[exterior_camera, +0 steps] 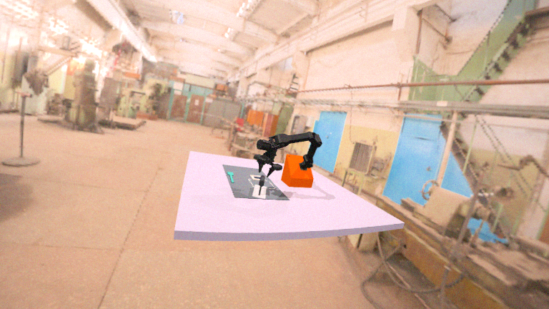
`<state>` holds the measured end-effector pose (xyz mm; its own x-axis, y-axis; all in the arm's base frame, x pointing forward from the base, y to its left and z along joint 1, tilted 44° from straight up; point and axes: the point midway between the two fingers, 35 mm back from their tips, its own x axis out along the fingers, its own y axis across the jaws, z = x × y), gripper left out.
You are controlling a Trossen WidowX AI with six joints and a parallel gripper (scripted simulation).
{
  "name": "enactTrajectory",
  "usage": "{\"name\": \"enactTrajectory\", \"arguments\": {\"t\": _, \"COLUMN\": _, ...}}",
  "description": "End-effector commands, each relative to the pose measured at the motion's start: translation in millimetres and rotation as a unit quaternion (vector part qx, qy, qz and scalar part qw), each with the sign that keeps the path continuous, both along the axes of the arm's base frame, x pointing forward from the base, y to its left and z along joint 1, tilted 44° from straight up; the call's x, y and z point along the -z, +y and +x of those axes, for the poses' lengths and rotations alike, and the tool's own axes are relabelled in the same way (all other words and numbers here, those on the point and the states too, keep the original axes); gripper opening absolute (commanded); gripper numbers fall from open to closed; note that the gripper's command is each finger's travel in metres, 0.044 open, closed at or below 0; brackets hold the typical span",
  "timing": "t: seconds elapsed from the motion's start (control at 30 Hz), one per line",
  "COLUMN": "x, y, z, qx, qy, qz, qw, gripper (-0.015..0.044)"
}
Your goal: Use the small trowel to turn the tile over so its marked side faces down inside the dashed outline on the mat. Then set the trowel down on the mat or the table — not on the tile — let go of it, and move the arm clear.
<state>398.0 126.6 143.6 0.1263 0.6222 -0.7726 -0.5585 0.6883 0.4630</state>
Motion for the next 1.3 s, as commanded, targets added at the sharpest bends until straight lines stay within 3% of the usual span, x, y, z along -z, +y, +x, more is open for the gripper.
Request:
{"name": "enactTrajectory", "arguments": {"t": 0.0, "x": 2, "y": 4, "z": -3, "qx": 0.057, "qy": 0.033, "qz": -0.003, "qw": 0.998, "gripper": 0.0300}}
{"name": "enactTrajectory", "arguments": {"t": 0.6, "x": 6, "y": 13, "z": -7, "qx": 0.301, "qy": 0.148, "qz": 0.017, "qw": 0.942, "gripper": 0.0300}}
{"name": "enactTrajectory", "arguments": {"t": 1.27, "x": 6, "y": 26, "z": -12, "qx": 0.547, "qy": 0.247, "qz": 0.088, "qw": 0.795, "gripper": 0.0300}}
